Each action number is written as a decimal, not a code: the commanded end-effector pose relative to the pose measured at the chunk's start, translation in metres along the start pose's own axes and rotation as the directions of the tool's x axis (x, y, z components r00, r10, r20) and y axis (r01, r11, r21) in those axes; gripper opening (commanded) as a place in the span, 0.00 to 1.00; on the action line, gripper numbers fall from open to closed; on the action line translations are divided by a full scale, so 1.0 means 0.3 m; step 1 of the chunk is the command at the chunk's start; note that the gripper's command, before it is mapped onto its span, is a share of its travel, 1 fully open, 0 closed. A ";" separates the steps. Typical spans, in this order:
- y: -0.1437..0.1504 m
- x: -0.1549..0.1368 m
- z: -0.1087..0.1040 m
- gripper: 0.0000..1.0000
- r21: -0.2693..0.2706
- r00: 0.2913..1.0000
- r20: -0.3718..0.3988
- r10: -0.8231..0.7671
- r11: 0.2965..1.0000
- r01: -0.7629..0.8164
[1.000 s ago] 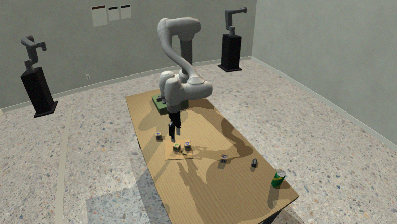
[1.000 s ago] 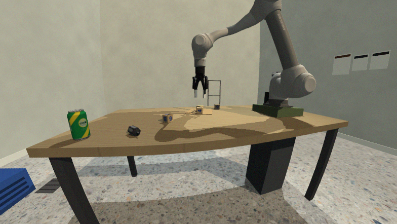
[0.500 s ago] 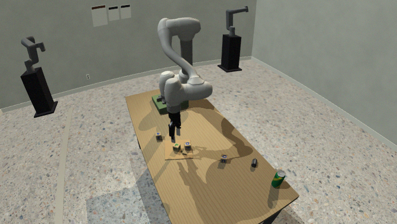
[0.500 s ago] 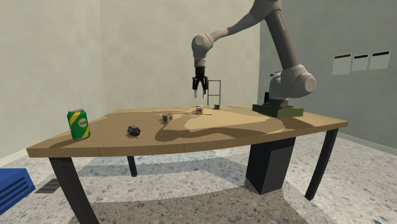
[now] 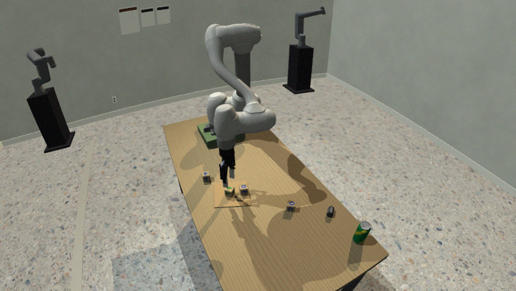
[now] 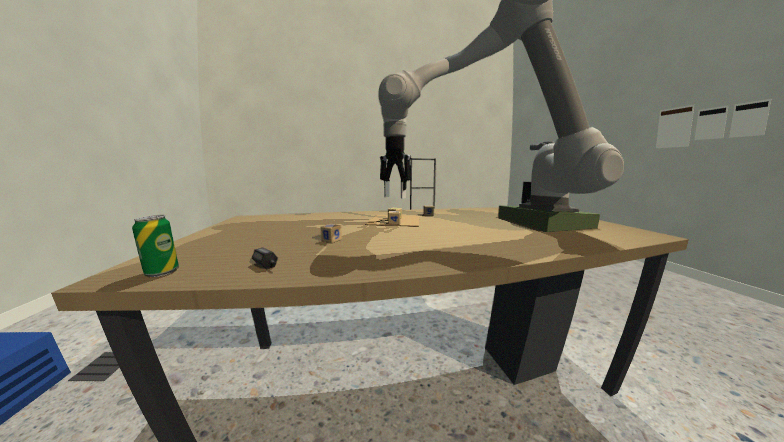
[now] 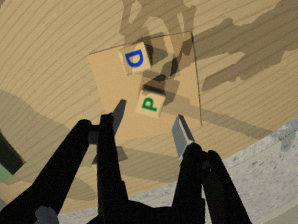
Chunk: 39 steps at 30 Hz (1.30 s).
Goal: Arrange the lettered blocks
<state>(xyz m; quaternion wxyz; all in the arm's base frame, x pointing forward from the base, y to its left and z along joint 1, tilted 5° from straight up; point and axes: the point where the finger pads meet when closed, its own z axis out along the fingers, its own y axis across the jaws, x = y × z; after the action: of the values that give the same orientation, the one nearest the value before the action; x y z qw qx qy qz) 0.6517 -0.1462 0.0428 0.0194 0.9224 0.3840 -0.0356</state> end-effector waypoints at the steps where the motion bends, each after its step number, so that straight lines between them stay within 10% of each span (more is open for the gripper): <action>1: 0.001 0.001 0.014 0.55 -0.001 1.000 -0.001 0.000 1.000 0.000; 39: 0.001 0.001 0.108 0.55 -0.001 1.000 -0.001 0.000 1.000 0.000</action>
<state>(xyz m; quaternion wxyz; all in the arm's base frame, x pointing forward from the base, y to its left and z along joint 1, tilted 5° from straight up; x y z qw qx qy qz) 0.6500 -0.1482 0.0097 0.0193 0.9224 0.3840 -0.0357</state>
